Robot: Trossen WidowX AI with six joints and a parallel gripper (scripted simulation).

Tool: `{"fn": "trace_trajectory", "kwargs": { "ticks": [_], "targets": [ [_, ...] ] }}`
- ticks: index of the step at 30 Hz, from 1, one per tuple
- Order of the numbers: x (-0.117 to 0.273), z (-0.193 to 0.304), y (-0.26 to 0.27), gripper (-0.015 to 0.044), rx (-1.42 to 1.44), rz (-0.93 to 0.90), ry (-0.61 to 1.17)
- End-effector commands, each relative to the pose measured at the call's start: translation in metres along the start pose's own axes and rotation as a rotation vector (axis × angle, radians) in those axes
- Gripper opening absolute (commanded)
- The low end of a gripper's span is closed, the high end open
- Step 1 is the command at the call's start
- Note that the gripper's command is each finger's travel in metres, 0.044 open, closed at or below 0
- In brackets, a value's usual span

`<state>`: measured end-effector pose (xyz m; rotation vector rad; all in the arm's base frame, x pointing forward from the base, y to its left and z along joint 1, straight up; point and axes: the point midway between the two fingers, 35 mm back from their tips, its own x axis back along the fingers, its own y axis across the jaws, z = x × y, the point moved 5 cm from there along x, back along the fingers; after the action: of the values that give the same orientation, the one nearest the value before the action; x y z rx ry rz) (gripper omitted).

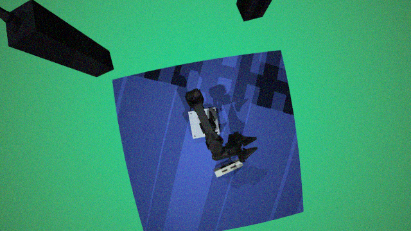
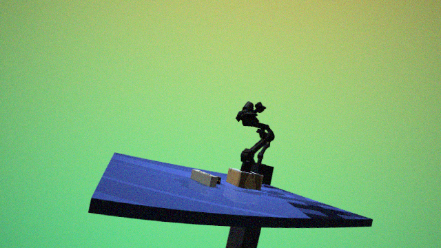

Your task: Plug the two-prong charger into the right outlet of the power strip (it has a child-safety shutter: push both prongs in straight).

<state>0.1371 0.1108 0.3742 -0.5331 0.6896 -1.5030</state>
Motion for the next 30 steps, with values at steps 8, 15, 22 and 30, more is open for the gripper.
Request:
{"fn": "trace_trajectory", "kwargs": {
  "ticks": [8,15,22,30],
  "targets": [
    [0.001,0.015,0.026,0.044,-0.126,-0.057,0.137],
    [0.004,0.027,0.068,0.044,-0.388,-0.153,0.267],
    [0.012,0.03,0.115,0.044,-0.662,-0.279,0.405],
    [0.025,0.018,0.171,0.044,-0.972,-0.461,0.565]
  ]
}}
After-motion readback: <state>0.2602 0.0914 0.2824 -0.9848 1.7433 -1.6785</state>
